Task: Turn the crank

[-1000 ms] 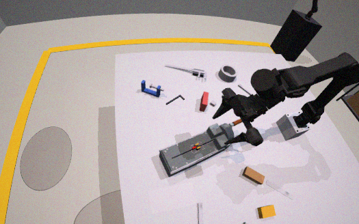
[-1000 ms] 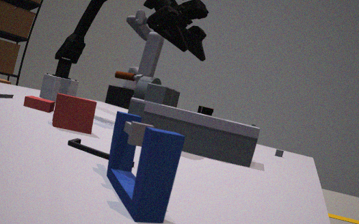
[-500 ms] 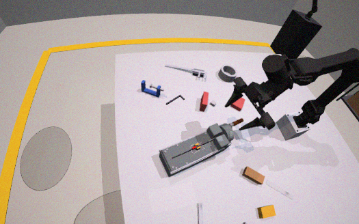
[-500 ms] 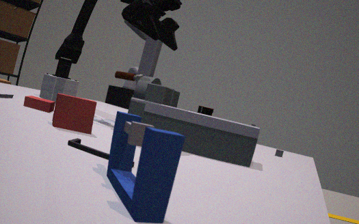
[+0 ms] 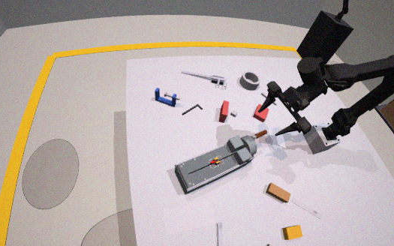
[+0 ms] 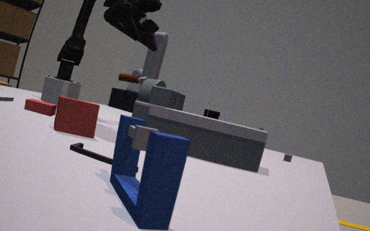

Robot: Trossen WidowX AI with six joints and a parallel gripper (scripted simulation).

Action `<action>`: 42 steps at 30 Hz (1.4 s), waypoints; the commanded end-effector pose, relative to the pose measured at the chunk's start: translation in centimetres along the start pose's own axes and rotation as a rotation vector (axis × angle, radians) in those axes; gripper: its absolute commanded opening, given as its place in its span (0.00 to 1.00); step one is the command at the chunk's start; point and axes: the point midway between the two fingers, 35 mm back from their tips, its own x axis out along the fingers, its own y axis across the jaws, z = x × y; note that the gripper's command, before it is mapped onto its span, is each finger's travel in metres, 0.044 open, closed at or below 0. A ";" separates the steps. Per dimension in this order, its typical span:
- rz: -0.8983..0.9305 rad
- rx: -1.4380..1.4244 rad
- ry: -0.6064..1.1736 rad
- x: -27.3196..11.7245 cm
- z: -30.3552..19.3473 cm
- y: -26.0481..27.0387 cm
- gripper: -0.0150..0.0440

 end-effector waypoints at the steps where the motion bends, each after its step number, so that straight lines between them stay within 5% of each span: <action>1: 0.007 -0.010 -0.001 0.8 -1.2 0.0 1.00; 42: 0.008 -0.010 0.000 6.3 -6.8 0.0 1.00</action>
